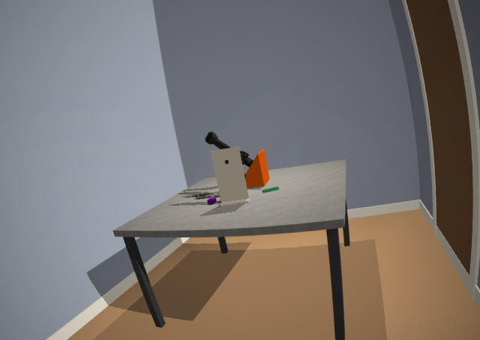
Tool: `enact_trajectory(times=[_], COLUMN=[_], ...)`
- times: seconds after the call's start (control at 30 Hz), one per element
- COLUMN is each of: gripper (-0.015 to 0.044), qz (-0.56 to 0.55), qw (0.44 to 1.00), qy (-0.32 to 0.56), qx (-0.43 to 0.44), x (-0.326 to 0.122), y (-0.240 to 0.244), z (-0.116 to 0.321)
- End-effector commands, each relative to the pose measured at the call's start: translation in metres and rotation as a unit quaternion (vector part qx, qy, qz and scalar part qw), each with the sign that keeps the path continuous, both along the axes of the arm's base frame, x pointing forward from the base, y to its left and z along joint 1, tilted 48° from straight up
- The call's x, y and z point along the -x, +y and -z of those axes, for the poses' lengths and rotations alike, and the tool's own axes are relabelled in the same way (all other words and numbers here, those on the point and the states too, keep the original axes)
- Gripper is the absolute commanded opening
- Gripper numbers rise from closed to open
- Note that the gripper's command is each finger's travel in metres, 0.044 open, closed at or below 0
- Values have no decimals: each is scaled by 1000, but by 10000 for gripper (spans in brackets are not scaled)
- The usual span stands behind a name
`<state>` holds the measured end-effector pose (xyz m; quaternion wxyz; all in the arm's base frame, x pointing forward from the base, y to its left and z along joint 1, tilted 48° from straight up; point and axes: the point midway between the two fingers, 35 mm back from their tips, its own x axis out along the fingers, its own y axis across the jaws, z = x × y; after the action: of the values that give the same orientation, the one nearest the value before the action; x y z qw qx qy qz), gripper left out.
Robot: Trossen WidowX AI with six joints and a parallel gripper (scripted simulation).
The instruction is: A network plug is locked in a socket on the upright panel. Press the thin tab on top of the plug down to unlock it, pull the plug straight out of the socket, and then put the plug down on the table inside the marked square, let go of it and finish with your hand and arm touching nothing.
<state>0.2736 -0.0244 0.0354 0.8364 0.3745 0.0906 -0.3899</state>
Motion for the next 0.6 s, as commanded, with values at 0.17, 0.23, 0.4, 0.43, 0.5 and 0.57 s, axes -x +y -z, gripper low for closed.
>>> enact_trajectory(times=[0.17,0.23,0.4,0.43,0.5,0.57], gripper=[0,0,0,0,0,0], qz=[15,15,15,15,15,15], qw=[1000,1000,1000,1000,1000,1000], qy=[-3,-3,-2,-2,-2,-2], qx=[4,4,4,3,3,3], x=[1,1,0,-1,-1,-2], y=[-6,-7,-9,-10,-11,-12], z=[4,5,8,9,10,11])
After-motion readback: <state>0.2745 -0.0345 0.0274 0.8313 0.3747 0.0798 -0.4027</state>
